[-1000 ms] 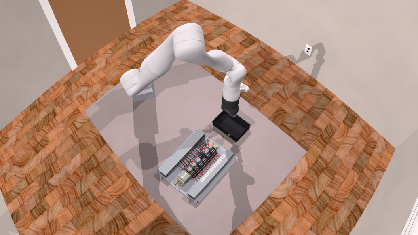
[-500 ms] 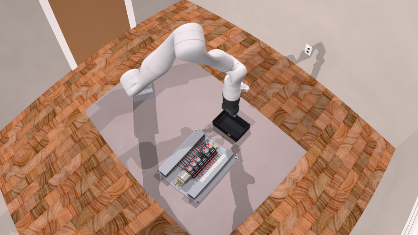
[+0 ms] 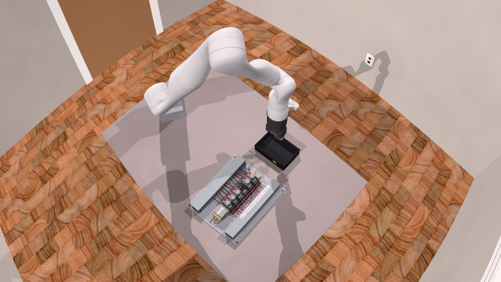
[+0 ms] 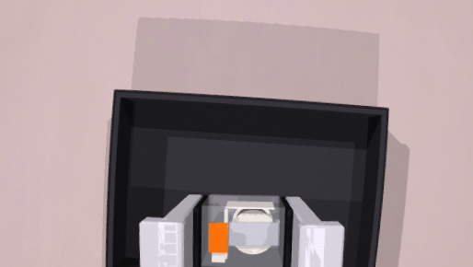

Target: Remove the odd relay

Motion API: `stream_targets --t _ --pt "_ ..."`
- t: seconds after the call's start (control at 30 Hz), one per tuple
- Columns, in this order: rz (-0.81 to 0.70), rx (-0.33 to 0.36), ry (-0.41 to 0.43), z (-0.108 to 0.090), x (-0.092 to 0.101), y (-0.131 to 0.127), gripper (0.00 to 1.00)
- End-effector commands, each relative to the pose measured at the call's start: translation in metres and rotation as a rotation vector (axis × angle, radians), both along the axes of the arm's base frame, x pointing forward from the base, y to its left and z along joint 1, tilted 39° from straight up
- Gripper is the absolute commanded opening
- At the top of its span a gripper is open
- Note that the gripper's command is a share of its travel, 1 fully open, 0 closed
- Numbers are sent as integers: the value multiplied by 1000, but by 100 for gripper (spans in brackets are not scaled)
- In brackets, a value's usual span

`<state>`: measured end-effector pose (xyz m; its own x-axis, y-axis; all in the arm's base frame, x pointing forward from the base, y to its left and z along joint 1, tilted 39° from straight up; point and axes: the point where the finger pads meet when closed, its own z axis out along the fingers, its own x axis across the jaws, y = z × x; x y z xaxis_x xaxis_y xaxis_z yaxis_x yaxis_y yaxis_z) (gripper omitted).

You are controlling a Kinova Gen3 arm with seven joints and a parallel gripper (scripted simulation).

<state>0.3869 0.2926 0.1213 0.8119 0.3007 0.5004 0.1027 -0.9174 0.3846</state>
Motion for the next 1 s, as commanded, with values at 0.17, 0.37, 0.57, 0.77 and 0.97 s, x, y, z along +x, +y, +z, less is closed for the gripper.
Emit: stream_targets --t 0.17,0.37,0.57,0.77,0.97 --pt "1 1 0 0 0 1 0" --pt "1 1 0 0 0 1 0" --pt "1 1 0 0 0 1 0" --pt "1 1 0 -1 1 0 0" --pt "1 1 0 -6 4 -1 0"
